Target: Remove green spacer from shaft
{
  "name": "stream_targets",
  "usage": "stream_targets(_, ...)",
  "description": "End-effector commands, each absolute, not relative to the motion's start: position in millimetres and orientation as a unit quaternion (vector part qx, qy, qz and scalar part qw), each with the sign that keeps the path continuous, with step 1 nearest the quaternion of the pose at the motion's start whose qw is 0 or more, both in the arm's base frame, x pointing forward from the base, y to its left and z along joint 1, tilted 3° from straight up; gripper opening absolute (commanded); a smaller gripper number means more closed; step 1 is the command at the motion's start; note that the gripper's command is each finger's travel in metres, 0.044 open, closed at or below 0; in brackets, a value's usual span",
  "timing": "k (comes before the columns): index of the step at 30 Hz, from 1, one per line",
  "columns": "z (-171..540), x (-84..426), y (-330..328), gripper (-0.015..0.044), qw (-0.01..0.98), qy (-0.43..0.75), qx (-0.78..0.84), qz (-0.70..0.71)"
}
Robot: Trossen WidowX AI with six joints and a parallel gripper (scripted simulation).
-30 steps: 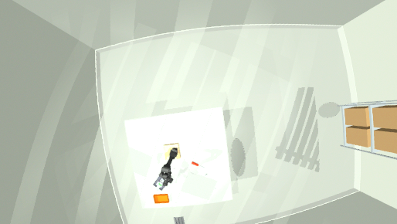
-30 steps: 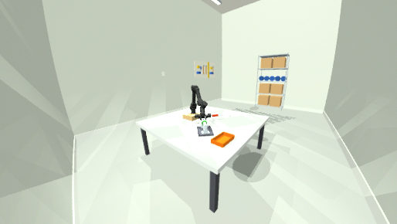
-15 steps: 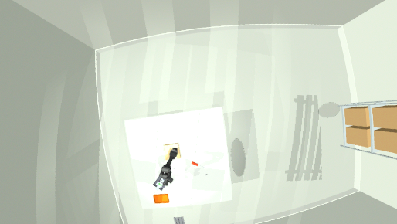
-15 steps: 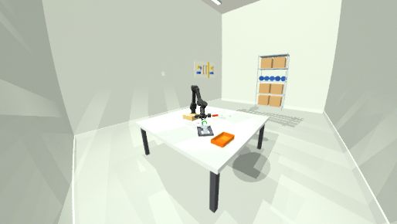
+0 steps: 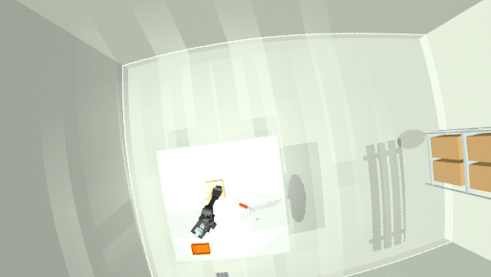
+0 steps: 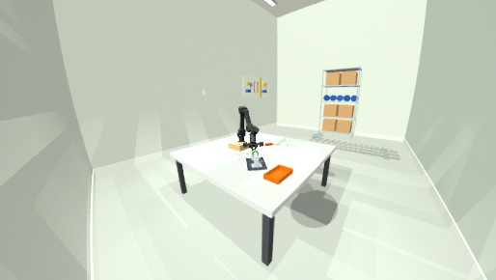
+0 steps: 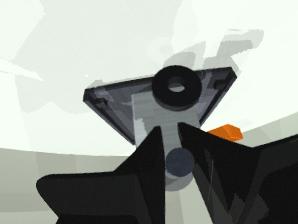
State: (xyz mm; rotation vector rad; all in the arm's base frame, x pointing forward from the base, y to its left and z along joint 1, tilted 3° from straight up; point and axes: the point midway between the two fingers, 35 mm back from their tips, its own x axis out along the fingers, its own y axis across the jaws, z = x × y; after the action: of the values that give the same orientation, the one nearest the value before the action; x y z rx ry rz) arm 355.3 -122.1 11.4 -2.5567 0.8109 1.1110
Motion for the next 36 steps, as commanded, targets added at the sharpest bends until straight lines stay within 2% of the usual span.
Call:
stream_targets(1, 11.6, 351.3, -119.4, 0.0000, 0.119, 0.278, -0.874, 0.380)
stream_targets(36, 11.7, 346.5, -116.0, 0.0000, 0.119, 0.278, -0.874, 0.380)
